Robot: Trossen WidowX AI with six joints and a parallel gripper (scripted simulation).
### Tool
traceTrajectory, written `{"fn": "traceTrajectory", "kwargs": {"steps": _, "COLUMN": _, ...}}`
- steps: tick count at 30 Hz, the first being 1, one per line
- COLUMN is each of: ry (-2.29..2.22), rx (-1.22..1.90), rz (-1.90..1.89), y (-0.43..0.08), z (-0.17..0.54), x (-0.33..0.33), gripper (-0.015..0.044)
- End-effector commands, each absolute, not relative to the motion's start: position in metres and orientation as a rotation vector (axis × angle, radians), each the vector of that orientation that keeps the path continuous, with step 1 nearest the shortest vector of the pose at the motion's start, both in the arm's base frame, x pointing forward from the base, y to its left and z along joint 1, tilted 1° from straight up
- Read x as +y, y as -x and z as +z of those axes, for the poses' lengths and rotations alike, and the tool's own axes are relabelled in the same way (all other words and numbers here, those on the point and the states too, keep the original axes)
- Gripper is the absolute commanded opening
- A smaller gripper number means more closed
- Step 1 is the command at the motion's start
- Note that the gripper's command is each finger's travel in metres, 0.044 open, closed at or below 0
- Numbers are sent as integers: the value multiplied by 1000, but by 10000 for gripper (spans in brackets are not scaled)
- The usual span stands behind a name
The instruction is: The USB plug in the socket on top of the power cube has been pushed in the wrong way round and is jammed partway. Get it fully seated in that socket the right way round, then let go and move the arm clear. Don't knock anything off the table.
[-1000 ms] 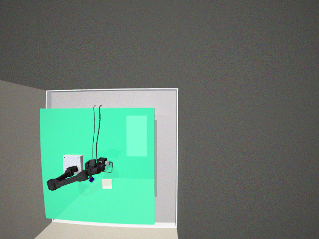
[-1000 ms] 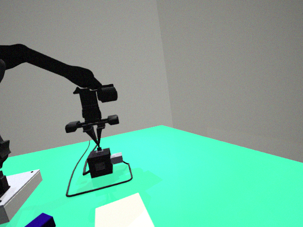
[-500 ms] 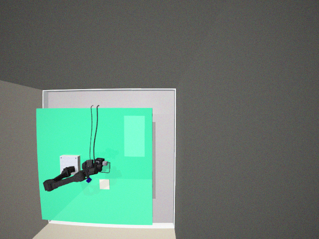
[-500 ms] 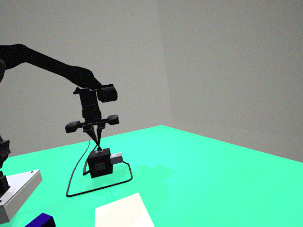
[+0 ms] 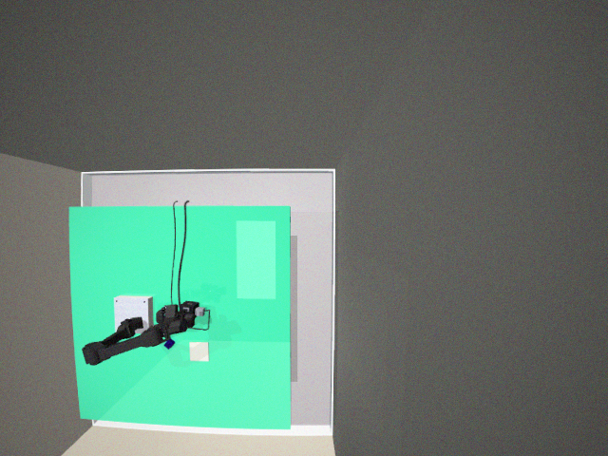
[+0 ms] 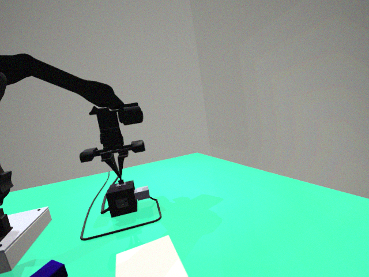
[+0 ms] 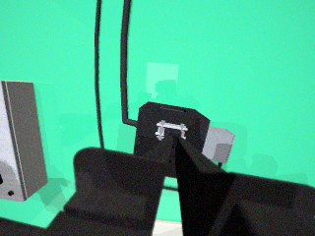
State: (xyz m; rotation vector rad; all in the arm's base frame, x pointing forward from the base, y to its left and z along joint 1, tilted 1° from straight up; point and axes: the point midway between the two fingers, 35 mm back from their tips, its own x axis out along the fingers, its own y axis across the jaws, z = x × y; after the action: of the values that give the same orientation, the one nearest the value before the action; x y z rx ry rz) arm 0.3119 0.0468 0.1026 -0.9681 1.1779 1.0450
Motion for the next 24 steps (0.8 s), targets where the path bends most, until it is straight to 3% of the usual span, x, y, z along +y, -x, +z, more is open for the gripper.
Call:
{"fn": "traceTrajectory", "kwargs": {"steps": 1, "ry": 967, "rx": 1179, "rz": 1050, "y": -312, "z": 100, "x": 47, "gripper": 0}}
{"fn": "traceTrajectory", "kwargs": {"steps": 10, "ry": 967, "rx": 1179, "rz": 1050, "y": -312, "z": 100, "x": 47, "gripper": 0}}
{"fn": "traceTrajectory", "kwargs": {"steps": 14, "ry": 968, "rx": 1178, "rz": 1045, "y": -312, "z": 103, "x": 47, "gripper": 95}}
{"fn": "traceTrajectory", "kwargs": {"steps": 24, "ry": 968, "rx": 1178, "rz": 1045, "y": -312, "z": 103, "x": 47, "gripper": 95}}
